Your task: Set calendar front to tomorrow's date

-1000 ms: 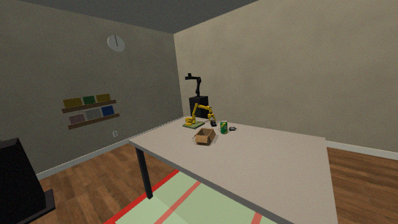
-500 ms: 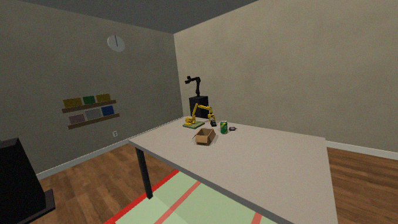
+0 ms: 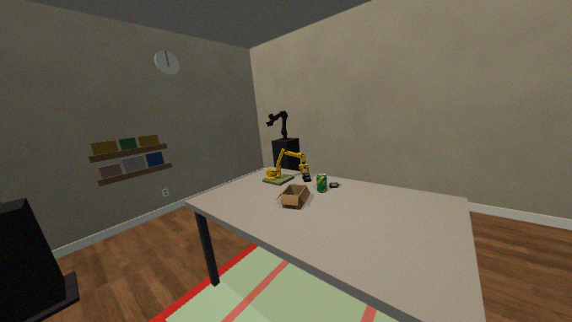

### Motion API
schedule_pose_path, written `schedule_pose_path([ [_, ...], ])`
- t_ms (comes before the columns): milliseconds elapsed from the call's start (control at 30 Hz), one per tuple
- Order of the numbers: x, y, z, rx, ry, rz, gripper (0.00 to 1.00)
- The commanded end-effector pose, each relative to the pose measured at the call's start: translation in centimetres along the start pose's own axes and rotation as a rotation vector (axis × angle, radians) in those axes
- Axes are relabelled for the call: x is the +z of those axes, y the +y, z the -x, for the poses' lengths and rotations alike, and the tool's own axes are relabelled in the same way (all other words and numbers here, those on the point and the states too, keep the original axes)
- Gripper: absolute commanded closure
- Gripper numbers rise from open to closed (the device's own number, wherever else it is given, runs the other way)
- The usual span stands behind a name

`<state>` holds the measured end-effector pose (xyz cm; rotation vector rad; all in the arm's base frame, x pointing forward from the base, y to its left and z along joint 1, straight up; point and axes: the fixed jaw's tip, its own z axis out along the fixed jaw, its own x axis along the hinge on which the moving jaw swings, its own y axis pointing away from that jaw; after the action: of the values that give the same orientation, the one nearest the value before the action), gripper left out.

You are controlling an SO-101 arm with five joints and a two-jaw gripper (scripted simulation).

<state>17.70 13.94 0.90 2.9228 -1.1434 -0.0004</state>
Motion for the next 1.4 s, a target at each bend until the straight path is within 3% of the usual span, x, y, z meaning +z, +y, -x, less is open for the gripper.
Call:
schedule_pose_path([
  [0, 0.27, 0.15, 0.26, 0.0, -0.004, 0.021, 0.73],
  [367, 0.27, 0.15, 0.26, 0.0, -0.004, 0.021, 0.75],
  [1000, 0.27, 0.15, 0.27, 0.0, -0.004, 0.021, 0.98],
  [1367, 0.26, 0.15, 0.27, 0.0, -0.004, 0.021, 1.0],
])
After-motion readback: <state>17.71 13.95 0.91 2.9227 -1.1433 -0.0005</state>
